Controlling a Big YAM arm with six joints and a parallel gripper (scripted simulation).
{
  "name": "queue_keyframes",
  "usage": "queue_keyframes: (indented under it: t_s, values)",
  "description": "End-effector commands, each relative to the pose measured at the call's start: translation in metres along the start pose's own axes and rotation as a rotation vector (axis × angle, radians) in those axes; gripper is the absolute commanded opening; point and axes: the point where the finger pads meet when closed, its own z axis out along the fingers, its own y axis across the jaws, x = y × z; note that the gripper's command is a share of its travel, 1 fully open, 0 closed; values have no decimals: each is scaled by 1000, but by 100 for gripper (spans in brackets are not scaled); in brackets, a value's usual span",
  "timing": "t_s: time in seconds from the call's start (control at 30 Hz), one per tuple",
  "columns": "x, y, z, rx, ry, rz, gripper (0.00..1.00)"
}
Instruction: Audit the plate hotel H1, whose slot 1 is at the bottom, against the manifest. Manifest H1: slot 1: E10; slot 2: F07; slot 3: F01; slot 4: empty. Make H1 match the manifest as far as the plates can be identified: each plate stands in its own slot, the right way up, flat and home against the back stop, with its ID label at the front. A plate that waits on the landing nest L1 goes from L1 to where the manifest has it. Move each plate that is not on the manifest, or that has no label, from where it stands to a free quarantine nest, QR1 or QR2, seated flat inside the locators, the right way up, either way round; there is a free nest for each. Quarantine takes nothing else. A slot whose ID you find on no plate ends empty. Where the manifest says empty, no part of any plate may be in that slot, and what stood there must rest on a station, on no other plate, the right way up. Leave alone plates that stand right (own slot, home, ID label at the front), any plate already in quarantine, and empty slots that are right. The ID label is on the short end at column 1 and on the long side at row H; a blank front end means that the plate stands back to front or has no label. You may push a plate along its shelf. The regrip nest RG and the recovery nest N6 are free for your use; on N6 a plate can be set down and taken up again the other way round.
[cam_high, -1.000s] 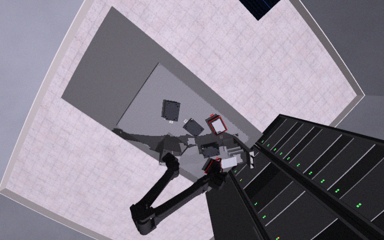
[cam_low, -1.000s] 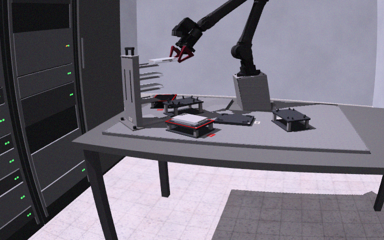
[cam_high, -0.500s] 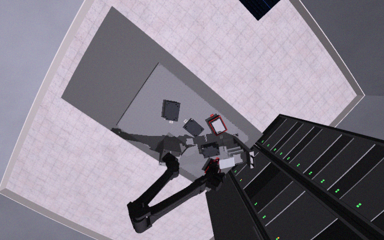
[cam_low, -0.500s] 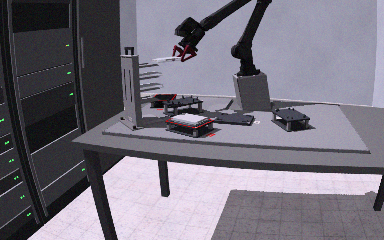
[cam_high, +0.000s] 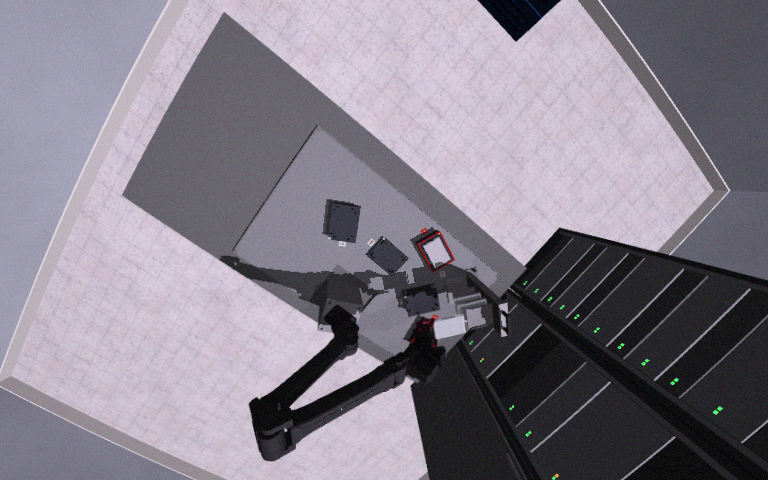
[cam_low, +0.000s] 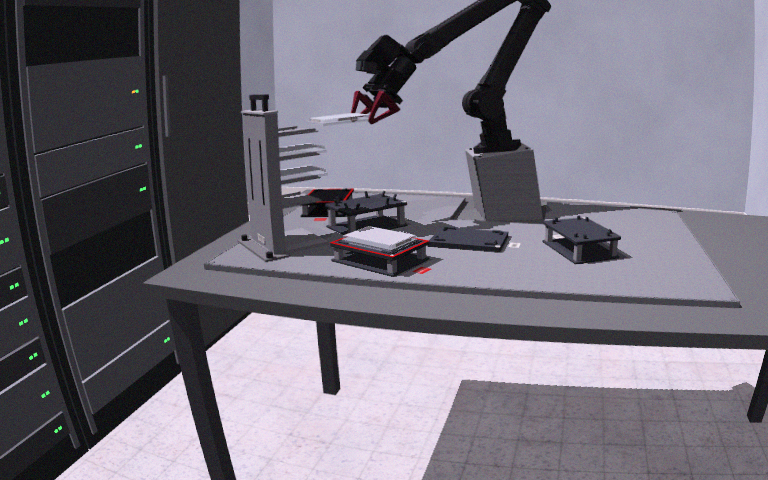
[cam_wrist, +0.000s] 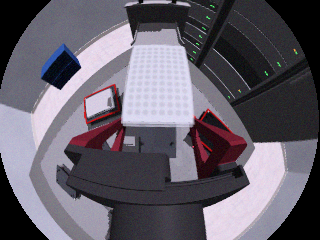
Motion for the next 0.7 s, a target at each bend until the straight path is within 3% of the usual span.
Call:
queue_keyframes:
  t_s: [0.0,0.2,0.23,0.33,0.67]
  values:
    - [-5,-3,-8,8,-24,-11,86]
    - [0,-4,-10,10,-22,-10,86]
    - [-4,-1,-11,6,-42,-14,86]
    - [5,-3,-13,9,-20,-9,86]
    - [16,-4,-20,11,-26,-11,86]
